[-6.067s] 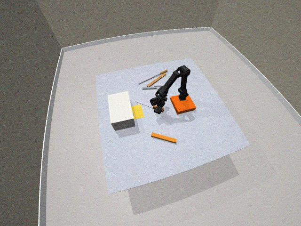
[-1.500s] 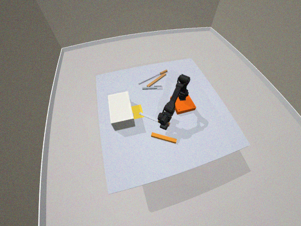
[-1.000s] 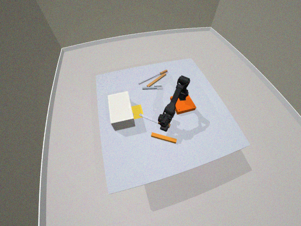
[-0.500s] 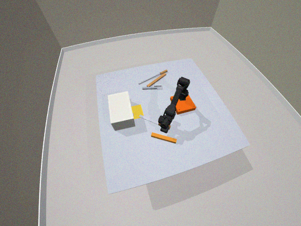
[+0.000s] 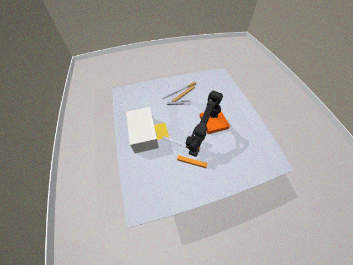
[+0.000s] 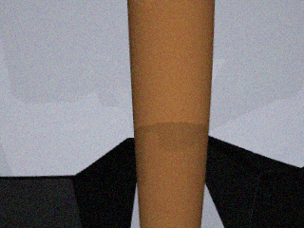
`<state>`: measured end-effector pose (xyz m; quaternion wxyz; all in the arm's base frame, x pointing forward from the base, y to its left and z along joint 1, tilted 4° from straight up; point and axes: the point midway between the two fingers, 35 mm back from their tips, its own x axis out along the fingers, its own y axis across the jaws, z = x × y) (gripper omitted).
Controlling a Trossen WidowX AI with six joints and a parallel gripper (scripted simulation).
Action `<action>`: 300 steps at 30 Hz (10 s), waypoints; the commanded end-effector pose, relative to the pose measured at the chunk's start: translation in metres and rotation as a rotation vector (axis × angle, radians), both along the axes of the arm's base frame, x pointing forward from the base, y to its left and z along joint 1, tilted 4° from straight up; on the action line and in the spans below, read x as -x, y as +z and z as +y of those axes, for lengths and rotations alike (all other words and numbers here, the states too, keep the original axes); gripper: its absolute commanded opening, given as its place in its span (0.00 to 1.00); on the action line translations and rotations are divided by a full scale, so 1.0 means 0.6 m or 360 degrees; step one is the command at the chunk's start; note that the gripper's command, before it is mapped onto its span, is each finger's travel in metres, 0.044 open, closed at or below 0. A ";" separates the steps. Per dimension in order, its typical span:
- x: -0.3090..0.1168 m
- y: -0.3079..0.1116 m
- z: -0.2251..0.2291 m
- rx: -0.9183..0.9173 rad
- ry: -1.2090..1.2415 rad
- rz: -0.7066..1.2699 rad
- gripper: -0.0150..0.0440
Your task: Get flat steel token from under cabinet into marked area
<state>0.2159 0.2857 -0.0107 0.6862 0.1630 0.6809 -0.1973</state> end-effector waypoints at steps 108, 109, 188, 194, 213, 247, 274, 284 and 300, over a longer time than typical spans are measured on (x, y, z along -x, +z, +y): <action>-0.106 0.000 -0.042 -0.0011 0.0209 -0.0006 0.25; -0.110 0.001 -0.043 -0.0011 0.0209 -0.0006 0.25; -0.191 0.005 -0.135 -0.0002 0.0209 -0.0012 0.25; -0.187 0.005 -0.143 -0.0002 0.0209 -0.0012 0.25; -0.176 0.006 -0.170 0.0001 0.0209 -0.0011 0.25; -0.160 0.007 -0.206 0.0004 0.0209 -0.0010 0.25; -0.091 0.004 -0.171 0.0000 0.0209 -0.0004 0.25; -0.065 0.003 -0.158 -0.0001 0.0209 -0.0002 0.25; -0.044 0.004 -0.142 -0.0005 0.0211 -0.0005 0.25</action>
